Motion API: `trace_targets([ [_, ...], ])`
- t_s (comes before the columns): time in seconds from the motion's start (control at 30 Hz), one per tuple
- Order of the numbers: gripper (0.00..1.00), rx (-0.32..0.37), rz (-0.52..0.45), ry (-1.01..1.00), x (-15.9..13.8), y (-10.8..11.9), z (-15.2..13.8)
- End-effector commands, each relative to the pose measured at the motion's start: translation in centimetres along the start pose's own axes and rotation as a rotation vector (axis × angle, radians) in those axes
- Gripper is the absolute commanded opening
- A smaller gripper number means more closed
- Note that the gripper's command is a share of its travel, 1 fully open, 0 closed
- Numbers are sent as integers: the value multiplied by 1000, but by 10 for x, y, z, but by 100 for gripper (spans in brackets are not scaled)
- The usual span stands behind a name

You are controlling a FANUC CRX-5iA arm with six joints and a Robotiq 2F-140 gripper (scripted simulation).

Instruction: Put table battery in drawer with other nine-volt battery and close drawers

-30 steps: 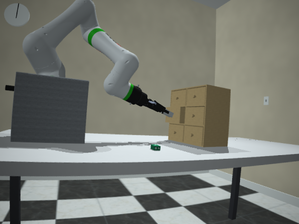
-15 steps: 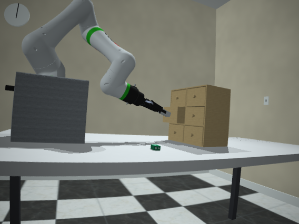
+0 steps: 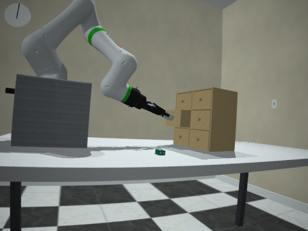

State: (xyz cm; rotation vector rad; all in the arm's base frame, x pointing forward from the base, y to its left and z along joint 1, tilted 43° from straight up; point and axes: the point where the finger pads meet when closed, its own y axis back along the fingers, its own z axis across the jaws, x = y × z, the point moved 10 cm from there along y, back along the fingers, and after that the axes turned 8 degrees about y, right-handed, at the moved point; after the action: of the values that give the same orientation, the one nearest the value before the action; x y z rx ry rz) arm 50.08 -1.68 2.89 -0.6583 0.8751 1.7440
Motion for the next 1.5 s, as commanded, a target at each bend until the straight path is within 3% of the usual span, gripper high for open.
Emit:
trace_targets([
  [0.0,8,0,0,0,0,2,0],
  [0.93,8,0,0,0,1,4,0],
  [1.23,20,0,0,0,1,4,0],
  [1.47,20,0,0,0,1,4,0],
])
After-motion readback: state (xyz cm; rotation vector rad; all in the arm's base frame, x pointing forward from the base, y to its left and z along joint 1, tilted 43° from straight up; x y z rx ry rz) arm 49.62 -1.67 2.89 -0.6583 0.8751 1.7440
